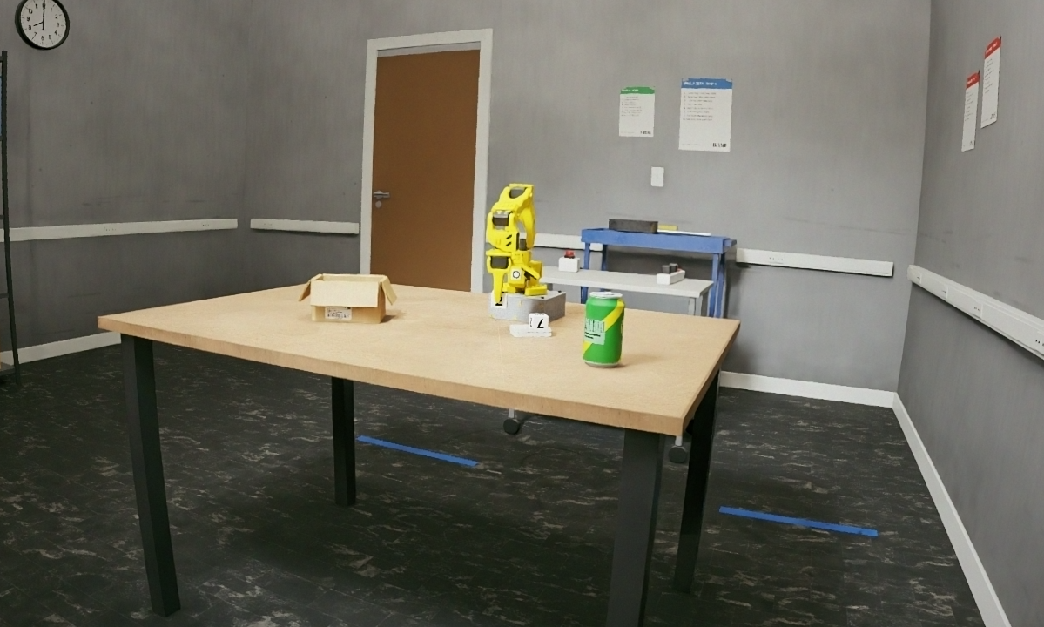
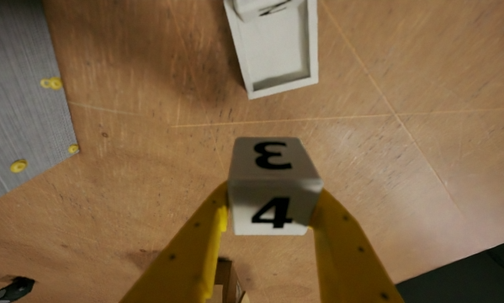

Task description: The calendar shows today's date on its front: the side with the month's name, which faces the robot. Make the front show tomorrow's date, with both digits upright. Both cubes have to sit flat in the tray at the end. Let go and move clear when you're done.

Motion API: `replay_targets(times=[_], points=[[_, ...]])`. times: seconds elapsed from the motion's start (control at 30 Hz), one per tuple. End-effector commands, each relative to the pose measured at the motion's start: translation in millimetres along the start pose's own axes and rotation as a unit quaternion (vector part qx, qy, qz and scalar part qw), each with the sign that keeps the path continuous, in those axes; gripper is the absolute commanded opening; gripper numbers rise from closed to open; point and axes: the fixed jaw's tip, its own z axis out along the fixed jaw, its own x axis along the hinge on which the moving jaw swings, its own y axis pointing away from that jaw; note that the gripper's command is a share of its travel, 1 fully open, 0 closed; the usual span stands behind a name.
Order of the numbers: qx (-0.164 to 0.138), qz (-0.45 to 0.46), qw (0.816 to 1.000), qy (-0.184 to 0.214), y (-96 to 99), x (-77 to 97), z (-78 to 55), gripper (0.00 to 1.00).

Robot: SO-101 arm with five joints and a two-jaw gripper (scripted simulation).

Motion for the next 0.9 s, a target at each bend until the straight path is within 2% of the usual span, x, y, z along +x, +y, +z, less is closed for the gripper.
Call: replay_targets(times=[0.0, 0.23, 0.3, 0.53, 0.8, 0.87], points=[[0.009, 0.075, 0.997, 0.001, 1.4, 27.1, 0.7, 0.0], [0.008, 0.22, 0.975, -0.001, 25.8, 76.0, 5.7, 0.0], [0.008, 0.22, 0.975, -0.001, 25.8, 76.0, 5.7, 0.0], [0.006, 0.36, 0.933, -0.003, 63.9, 116.2, 11.2, 0.0], [0.005, 0.477, 0.879, -0.005, 106.3, 141.2, 16.2, 0.0], [0.005, 0.477, 0.879, -0.005, 106.3, 141.2, 16.2, 0.0]])
